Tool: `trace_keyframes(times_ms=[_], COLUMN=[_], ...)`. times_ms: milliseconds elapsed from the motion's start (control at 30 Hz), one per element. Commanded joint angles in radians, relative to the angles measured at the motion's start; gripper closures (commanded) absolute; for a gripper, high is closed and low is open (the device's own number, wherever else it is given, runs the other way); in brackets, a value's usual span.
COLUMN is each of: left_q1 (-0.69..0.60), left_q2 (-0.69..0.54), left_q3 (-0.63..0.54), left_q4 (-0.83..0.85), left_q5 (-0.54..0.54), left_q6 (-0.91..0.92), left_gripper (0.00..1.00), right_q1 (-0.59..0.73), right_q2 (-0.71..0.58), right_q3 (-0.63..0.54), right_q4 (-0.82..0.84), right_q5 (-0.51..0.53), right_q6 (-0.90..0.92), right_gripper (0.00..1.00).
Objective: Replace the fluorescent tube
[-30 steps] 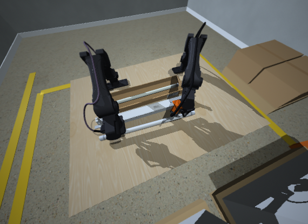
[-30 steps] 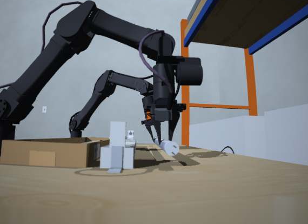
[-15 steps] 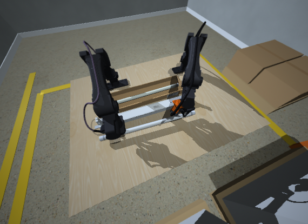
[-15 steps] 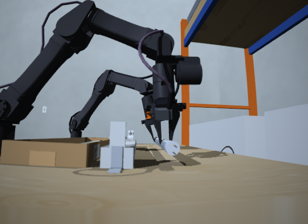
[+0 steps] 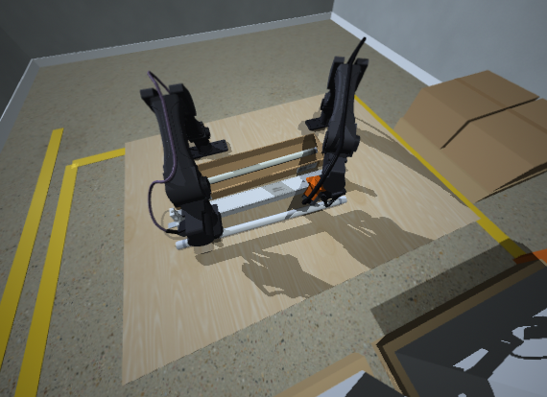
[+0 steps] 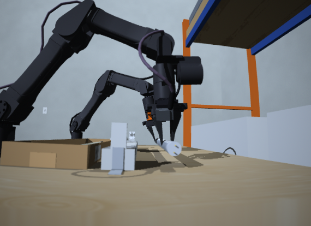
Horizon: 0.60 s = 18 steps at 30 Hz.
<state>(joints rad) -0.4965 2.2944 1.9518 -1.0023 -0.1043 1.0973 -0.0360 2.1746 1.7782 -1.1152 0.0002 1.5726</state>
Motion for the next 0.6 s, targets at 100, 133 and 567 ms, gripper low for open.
trace_keyframes(times_ms=[100,133,567], left_q1=[-0.012,-0.005,-0.001], left_q2=[-0.04,-0.048,-0.057], left_q3=[-0.013,-0.027,-0.014], left_q4=[0.037,0.042,0.057], left_q5=[-0.01,-0.011,-0.016], left_q6=[-0.008,-0.009,-0.002], left_gripper=[0.89,0.89,0.89], right_q1=[-0.008,-0.008,-0.004], right_q2=[-0.03,-0.038,-0.025], right_q3=[-0.025,-0.037,-0.006], right_q4=[0.03,0.04,0.043], right_q5=[0.012,0.012,0.012], right_q6=[0.009,0.009,0.003], right_gripper=[0.89,0.89,0.89])
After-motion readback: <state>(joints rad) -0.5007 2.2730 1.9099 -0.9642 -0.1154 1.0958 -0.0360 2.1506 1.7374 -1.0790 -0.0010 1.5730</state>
